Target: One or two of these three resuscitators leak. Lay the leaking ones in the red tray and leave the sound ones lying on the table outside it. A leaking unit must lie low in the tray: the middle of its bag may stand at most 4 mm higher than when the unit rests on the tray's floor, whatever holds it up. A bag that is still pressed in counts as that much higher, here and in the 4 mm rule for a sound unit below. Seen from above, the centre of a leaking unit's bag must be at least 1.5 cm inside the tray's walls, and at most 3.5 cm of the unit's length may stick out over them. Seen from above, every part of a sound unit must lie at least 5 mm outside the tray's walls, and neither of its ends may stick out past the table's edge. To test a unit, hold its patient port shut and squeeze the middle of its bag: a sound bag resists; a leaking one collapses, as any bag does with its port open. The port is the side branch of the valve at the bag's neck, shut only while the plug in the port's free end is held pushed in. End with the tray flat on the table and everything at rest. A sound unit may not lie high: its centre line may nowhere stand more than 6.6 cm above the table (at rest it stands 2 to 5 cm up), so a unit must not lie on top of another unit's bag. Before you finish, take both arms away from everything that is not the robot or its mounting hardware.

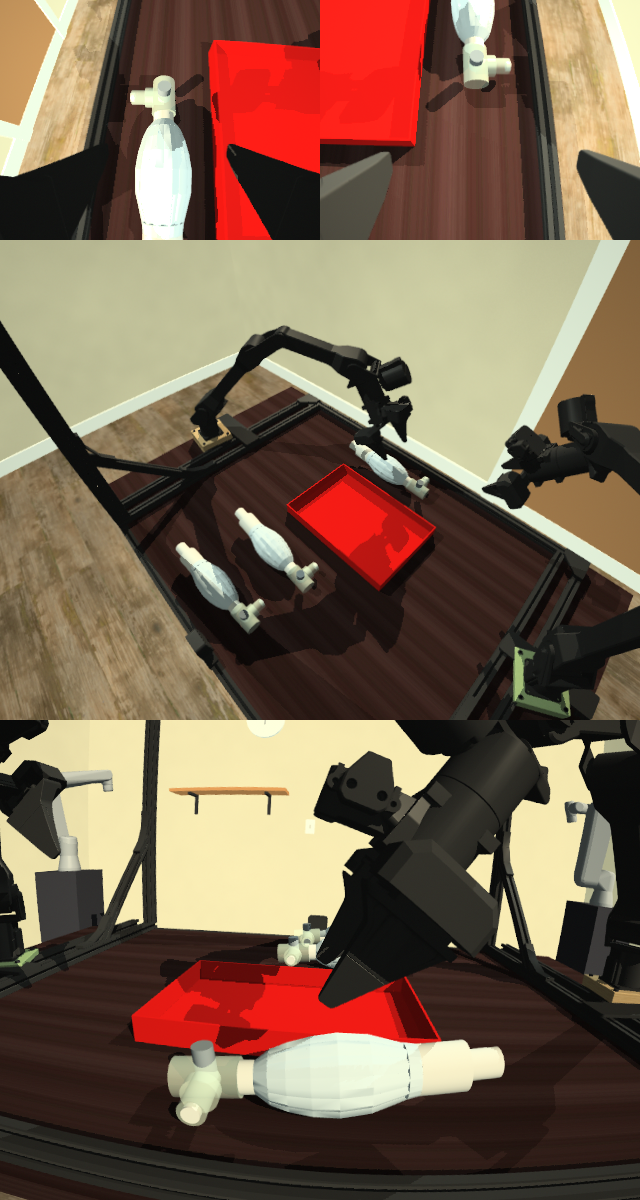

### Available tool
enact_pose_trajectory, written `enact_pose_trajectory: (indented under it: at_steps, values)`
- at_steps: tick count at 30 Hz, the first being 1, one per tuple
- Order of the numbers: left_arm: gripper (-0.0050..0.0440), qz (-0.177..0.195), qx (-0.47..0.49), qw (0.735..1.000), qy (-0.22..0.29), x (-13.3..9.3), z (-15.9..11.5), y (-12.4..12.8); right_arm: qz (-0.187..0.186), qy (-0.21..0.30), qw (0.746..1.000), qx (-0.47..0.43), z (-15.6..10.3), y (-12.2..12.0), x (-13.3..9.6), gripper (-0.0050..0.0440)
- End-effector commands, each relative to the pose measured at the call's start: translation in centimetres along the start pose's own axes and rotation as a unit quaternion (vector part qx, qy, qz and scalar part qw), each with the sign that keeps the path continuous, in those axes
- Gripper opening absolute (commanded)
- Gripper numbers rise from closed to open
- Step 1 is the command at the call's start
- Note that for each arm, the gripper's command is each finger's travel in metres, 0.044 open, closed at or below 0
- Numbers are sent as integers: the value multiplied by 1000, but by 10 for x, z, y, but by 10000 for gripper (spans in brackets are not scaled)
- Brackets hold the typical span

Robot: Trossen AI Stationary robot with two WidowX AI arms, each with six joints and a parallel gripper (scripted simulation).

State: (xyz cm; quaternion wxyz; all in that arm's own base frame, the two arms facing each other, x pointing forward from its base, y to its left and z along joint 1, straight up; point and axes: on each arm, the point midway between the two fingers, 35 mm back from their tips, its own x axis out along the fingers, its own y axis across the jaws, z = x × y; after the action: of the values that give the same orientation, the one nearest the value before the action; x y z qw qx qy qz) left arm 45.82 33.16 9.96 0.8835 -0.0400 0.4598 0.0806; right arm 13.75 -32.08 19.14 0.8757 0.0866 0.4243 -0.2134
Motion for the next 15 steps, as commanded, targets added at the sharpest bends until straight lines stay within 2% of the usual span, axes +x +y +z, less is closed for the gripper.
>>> enact_pose_trajectory:
  at_steps: [1, 5, 9, 15]
  values:
    - [440, 6, 4, 1000, -11, -41, -1, -13, 0, 1, 1000, 1, 0, 0, 0, 440]
    - [440, 13, 9, 1000, -26, -95, -14, -37, 0, 1, 1000, 1, 0, 0, 0, 440]
    - [440, 20, 14, 999, -41, -136, -37, -61, 0, 1, 1000, 1, 0, 0, 0, 440]
    - [440, 20, 14, 999, -41, -140, -39, -63, 0, 1, 1000, 1, 0, 0, 0, 440]
